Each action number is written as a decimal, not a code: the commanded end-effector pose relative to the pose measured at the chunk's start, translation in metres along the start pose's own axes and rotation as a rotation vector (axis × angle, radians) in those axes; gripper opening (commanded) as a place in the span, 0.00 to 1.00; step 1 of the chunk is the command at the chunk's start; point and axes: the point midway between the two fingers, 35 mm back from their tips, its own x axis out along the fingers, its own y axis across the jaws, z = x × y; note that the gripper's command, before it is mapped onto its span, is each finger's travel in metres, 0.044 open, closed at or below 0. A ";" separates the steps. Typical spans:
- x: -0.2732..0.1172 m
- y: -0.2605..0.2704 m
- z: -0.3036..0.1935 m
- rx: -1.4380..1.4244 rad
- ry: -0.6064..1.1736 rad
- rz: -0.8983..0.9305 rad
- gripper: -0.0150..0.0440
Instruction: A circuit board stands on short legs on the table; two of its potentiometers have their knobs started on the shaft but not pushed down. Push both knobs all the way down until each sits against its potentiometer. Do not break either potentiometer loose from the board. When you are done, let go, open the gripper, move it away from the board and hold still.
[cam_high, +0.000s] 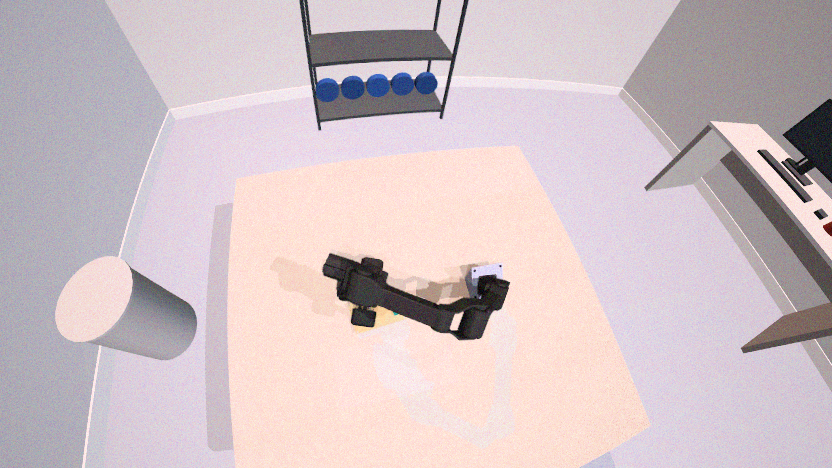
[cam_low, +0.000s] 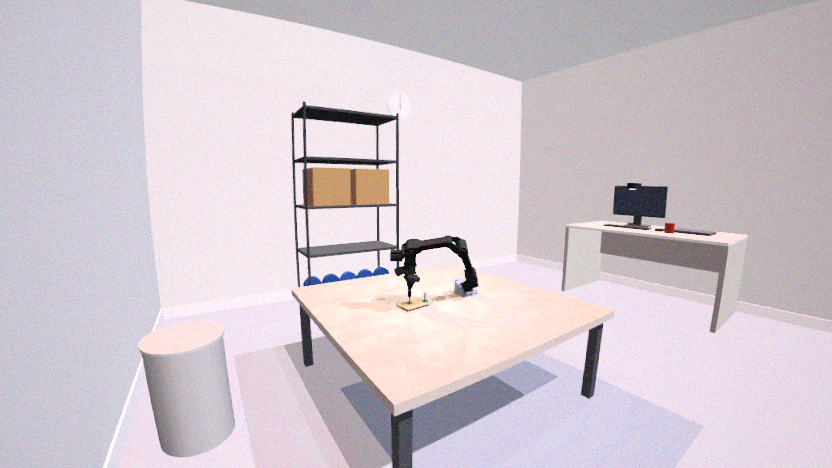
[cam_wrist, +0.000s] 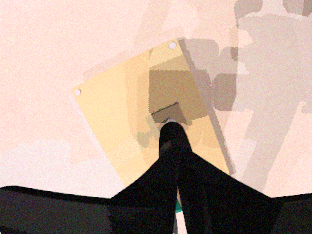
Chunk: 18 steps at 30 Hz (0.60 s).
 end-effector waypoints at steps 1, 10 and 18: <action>0.016 0.003 0.000 -0.004 0.018 0.006 0.25; 0.018 0.003 0.000 -0.004 0.018 0.006 0.25; 0.023 0.003 0.000 -0.004 0.018 0.007 0.25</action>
